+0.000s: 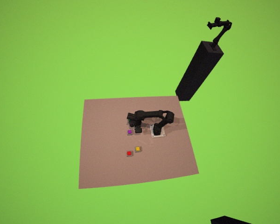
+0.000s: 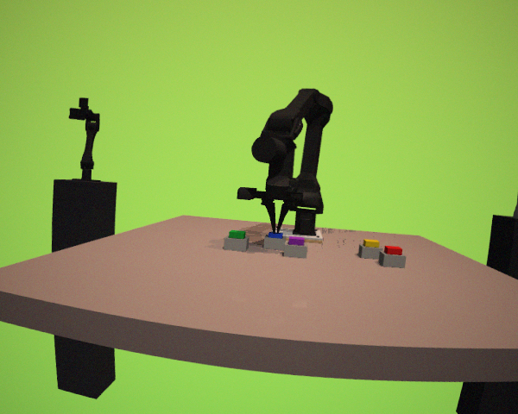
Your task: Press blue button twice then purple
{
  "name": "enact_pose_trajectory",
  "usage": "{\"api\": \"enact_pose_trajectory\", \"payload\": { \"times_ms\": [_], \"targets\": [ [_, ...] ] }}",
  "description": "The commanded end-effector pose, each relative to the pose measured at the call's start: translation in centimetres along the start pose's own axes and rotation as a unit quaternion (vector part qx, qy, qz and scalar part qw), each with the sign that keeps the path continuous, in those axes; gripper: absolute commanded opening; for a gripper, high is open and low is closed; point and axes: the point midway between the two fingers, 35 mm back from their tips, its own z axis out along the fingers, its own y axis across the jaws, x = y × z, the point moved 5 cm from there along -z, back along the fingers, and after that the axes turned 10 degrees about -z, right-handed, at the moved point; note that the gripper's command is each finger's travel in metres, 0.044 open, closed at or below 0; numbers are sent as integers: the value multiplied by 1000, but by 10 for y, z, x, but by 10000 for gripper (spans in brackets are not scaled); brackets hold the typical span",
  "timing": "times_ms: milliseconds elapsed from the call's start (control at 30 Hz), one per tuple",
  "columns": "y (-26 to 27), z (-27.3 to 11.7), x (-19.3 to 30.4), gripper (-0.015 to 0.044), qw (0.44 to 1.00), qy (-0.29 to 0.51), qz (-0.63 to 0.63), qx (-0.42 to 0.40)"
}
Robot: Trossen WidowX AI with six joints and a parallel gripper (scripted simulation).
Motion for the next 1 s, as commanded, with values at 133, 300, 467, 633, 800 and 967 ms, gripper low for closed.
{"api": "enact_pose_trajectory", "payload": {
  "times_ms": [133, 300, 467, 633, 800, 967],
  "targets": [
    [0, 3, 2, 20, 1000, 5, 2, 1],
    [0, 3, 2, 20, 1000, 5, 2, 1],
    [0, 3, 2, 20, 1000, 5, 2, 1],
    [0, -20, 0, 20, 1000, 3, 1, 1],
    [0, -32, 1, 20, 1000, 5, 2, 1],
    [0, -84, 0, 20, 1000, 5, 2, 1]
  ]
}}
